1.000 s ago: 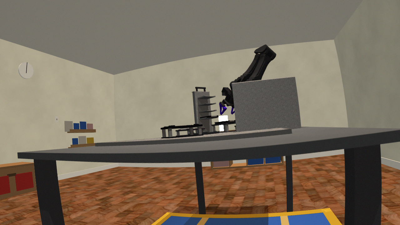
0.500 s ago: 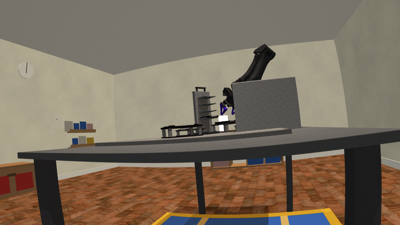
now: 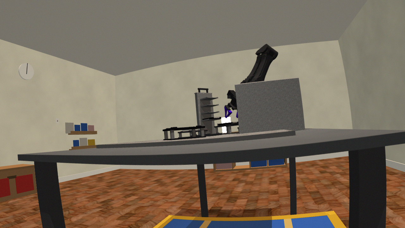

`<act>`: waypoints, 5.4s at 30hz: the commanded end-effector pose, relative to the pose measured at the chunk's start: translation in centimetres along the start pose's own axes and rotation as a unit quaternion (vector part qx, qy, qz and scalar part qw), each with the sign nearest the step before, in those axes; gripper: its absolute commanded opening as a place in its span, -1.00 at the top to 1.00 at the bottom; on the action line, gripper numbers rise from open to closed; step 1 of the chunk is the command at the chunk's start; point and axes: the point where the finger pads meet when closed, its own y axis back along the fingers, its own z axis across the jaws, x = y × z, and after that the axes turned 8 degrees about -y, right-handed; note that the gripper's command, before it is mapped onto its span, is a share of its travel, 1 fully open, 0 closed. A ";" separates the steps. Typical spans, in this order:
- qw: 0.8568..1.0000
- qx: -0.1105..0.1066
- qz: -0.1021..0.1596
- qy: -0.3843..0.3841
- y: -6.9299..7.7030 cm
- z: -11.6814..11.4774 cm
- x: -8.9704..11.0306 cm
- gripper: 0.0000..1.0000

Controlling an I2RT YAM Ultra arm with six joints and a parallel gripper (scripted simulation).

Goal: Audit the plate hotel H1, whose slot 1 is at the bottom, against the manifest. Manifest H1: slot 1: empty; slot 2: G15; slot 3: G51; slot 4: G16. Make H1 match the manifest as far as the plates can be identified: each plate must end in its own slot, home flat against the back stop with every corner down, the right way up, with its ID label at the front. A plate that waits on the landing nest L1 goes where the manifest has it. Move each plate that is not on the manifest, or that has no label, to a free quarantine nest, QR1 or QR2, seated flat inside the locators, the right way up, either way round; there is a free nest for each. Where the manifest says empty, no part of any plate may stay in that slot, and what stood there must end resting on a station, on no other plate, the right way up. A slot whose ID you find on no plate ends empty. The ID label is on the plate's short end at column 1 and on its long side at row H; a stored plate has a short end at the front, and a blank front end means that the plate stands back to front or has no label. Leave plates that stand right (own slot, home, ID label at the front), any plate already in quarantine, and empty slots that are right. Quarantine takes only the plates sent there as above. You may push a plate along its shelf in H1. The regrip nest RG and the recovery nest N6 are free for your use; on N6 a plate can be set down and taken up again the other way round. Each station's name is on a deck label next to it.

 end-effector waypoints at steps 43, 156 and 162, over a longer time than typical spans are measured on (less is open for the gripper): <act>1.000 -0.007 -0.011 0.000 -1.5 -0.3 3.1 -1.00; 1.000 -0.007 -0.011 0.000 1.4 0.0 0.4 -0.72; 1.000 -0.007 -0.011 0.000 1.9 0.1 -0.1 -0.72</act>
